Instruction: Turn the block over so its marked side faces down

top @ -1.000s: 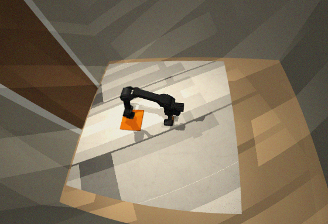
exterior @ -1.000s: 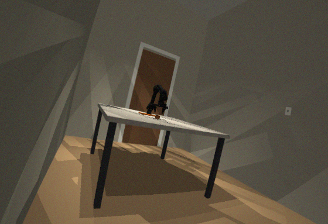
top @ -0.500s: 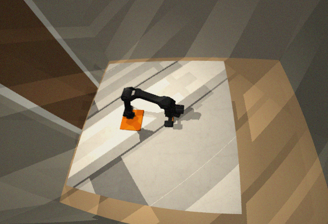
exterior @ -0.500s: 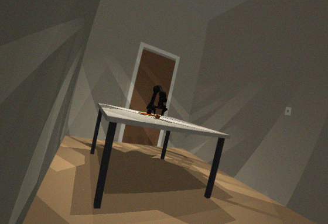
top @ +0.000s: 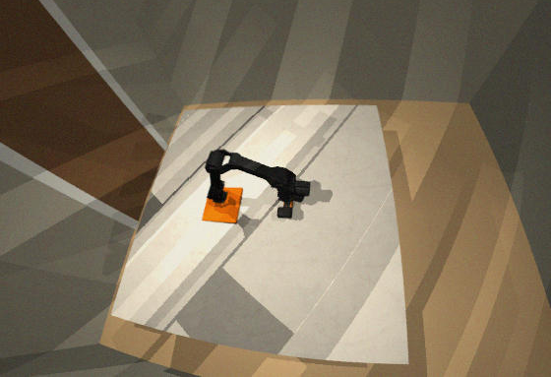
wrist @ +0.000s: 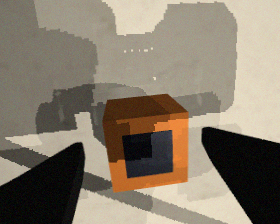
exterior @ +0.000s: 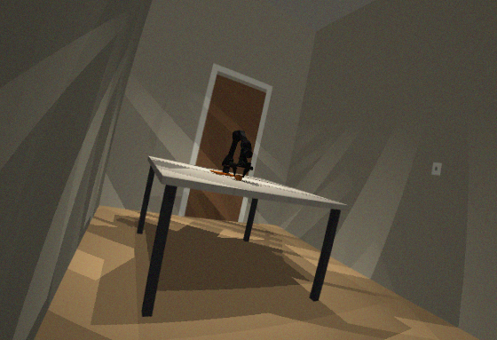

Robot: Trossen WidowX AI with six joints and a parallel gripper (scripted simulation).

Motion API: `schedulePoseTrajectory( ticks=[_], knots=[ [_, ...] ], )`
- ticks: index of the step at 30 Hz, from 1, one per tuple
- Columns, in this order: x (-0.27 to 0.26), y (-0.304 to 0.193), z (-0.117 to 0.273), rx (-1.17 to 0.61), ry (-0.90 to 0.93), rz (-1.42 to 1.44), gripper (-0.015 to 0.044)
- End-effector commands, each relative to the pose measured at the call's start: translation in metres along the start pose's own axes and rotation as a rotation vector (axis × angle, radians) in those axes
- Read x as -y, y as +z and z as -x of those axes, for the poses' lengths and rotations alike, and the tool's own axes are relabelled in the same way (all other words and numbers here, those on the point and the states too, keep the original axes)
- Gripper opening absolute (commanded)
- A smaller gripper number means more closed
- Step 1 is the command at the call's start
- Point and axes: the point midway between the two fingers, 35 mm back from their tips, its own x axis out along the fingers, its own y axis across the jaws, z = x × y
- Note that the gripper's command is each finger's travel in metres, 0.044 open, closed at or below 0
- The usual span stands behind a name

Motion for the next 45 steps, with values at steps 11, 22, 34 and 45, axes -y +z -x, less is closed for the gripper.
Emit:
schedulePoseTrajectory(
  ticks=[11,22,34,45],
  knots=[
    [0.001,0.0,-0.001,0.002,-0.003,0.003,0.0131],
    [0.001,0.0,0.0,0.002,-0.003,0.003,0.0038],
    [0.0,0.001,0.029,0.012,-0.003,0.003,0.0],
    [0.001,0.002,0.024,0.177,0.0,0.001,0.0]
  ],
)
